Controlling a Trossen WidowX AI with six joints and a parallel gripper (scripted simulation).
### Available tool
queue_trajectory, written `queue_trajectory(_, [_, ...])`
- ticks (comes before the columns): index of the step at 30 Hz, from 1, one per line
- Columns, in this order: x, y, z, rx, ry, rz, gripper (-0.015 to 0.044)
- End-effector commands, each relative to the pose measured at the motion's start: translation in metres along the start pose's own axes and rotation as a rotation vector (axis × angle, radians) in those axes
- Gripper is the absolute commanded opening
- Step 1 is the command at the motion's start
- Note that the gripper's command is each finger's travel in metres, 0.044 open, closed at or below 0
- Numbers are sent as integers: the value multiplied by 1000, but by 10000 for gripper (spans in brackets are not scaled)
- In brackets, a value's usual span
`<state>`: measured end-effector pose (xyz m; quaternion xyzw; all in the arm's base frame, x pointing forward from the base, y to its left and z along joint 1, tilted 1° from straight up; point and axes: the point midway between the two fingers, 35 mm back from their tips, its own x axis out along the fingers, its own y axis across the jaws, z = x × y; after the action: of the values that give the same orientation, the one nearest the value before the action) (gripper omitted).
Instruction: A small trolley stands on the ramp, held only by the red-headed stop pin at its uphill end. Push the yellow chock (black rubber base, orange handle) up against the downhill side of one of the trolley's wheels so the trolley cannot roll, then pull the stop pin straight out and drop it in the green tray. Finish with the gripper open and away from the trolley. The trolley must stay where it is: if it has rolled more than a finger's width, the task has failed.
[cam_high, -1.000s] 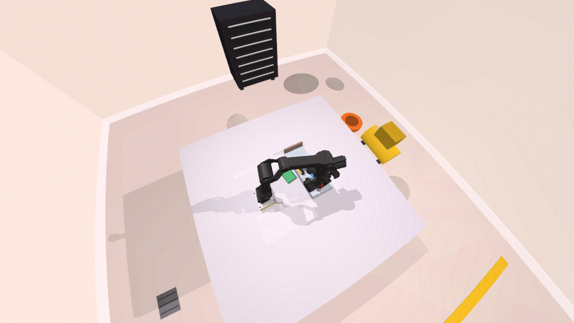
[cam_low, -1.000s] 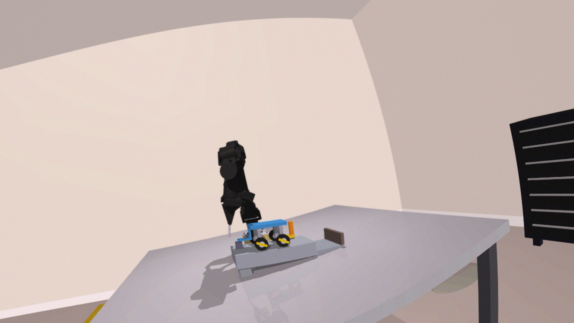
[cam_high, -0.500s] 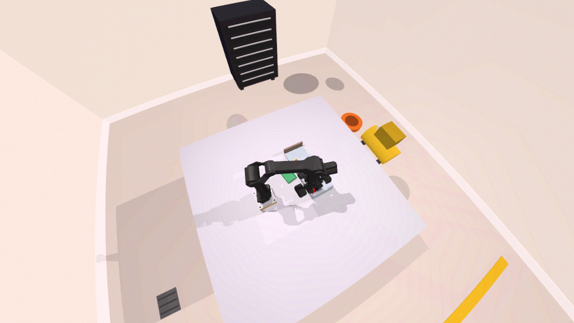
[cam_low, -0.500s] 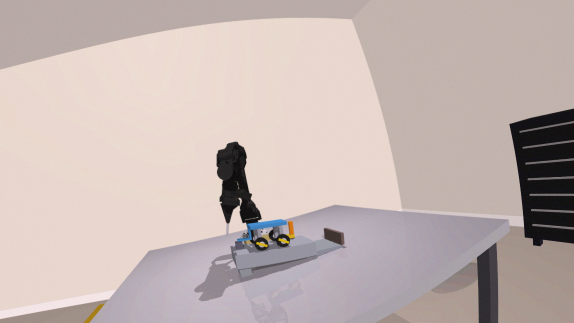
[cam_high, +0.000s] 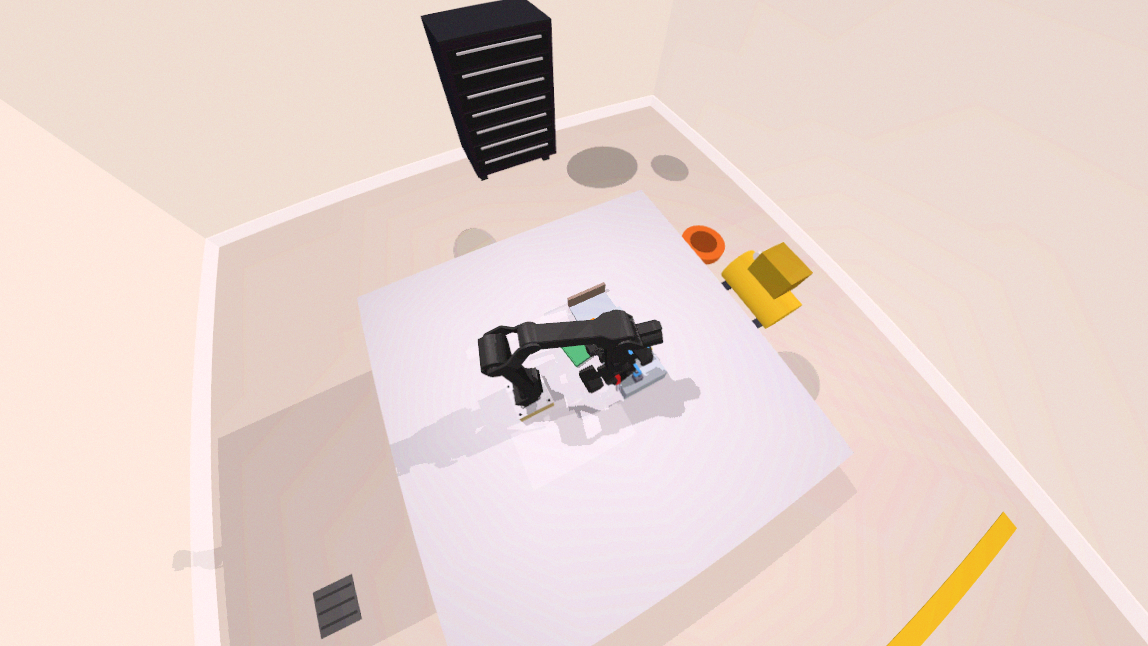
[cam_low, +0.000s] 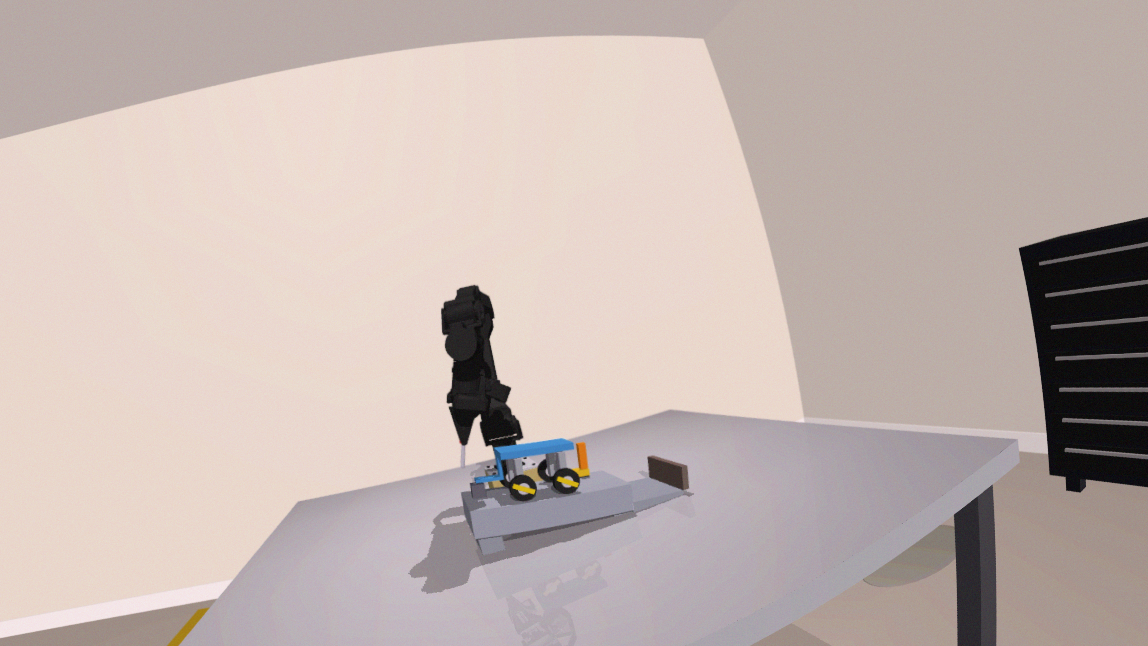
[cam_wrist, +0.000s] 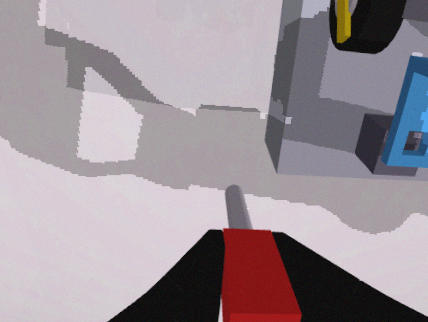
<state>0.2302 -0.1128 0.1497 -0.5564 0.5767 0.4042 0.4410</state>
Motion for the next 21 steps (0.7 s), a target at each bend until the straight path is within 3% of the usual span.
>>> queue_trajectory(1, [-2, 0, 15, -2, 2, 0, 0])
queue_trajectory(21, [-12, -1, 97, -2, -6, 0, 0])
